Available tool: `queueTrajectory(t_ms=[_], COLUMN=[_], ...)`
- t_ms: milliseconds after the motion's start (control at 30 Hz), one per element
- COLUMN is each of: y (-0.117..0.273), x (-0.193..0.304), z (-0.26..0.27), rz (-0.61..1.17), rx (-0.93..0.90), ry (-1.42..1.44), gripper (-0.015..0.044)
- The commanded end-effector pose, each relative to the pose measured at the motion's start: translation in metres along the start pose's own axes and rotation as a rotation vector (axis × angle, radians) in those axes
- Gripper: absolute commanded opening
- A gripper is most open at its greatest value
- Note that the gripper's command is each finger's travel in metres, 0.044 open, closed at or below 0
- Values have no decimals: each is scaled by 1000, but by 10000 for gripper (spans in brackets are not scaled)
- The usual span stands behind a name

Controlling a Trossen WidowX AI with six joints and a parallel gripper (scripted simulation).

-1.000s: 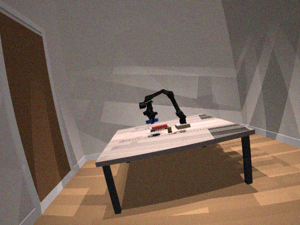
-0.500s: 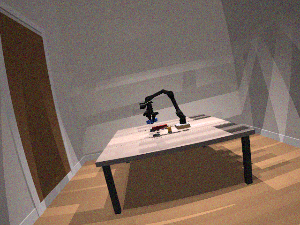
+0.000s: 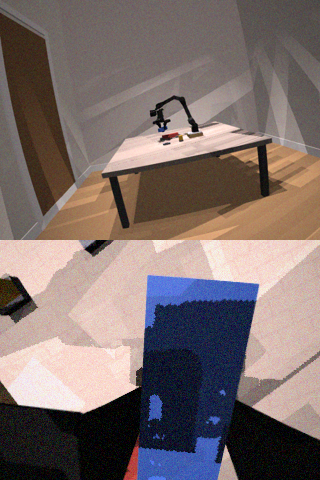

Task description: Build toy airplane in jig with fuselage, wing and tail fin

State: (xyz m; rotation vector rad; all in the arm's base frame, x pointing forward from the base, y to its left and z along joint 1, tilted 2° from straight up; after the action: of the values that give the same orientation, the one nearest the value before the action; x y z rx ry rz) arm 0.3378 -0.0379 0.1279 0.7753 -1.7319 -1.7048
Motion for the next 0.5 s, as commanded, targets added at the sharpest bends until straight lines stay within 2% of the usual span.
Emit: queueTrajectory(t_ms=[0, 467], y=[-3, -11], x=[16, 59], z=[-5, -18], rz=[6, 10], rx=[1, -1], ry=[89, 349], gripper=[0, 0])
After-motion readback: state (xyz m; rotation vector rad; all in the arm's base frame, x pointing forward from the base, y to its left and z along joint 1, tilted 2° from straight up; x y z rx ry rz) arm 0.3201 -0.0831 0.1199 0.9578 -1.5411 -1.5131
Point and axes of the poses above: the point midway between the two fingers, 35 mm back from their tips, its own y axis back along the fingers, its own z axis across the jaws, x = y × z, the point moved 1 cm from there along y, back along the fingers, and after that the axes turned 8 degrees about -y, right-handed, at the moved point
